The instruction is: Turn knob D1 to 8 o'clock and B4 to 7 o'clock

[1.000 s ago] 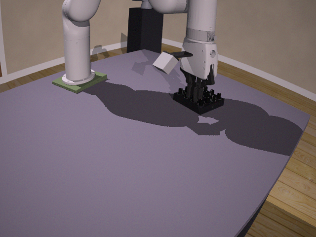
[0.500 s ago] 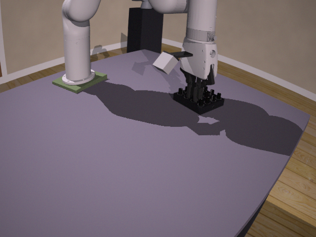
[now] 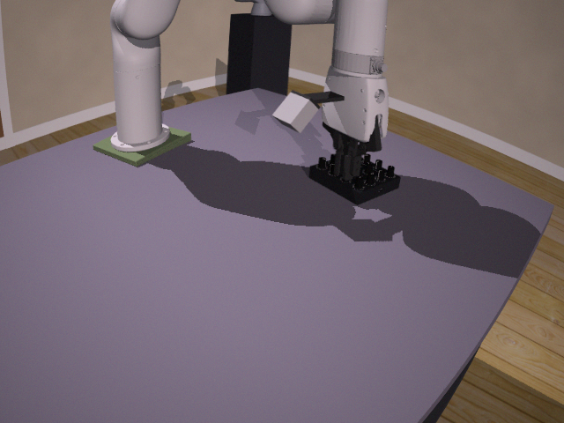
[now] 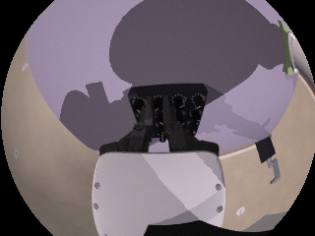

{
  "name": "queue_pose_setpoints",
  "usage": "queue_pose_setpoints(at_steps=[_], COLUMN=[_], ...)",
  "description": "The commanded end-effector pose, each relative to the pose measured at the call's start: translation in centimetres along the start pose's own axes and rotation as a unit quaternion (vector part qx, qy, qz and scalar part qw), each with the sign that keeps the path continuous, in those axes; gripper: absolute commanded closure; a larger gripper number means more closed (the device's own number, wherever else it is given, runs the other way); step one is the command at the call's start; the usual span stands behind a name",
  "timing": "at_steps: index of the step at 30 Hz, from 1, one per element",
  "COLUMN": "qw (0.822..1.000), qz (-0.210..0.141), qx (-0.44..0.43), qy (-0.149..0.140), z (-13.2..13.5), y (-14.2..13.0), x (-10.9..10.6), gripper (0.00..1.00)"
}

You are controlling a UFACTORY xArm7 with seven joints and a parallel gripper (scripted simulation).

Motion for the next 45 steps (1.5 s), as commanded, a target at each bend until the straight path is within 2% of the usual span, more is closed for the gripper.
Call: queue_pose_setpoints(at_steps=[1,31,45], qw=[1.0,1.0,1.0], qz=[-0.001,-0.001,-0.001], qx=[0.0,-0.002,-0.029], qy=[0.002,0.002,0.002], z=[-0.11,-0.11,-0.11], y=[-0.04,-0.04,-0.04], x=[-0.11,-0.11,-0.11], gripper=[0.92,0.92,0.92])
Point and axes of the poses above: the point where the finger pads meet when closed, its own x axis out along the fingers, its own z axis across the jaws, y = z × x, the point moved 7 cm from there along -x, back along the fingers, and after that the axes turned 10 degrees about -x, right-handed, at the moved point
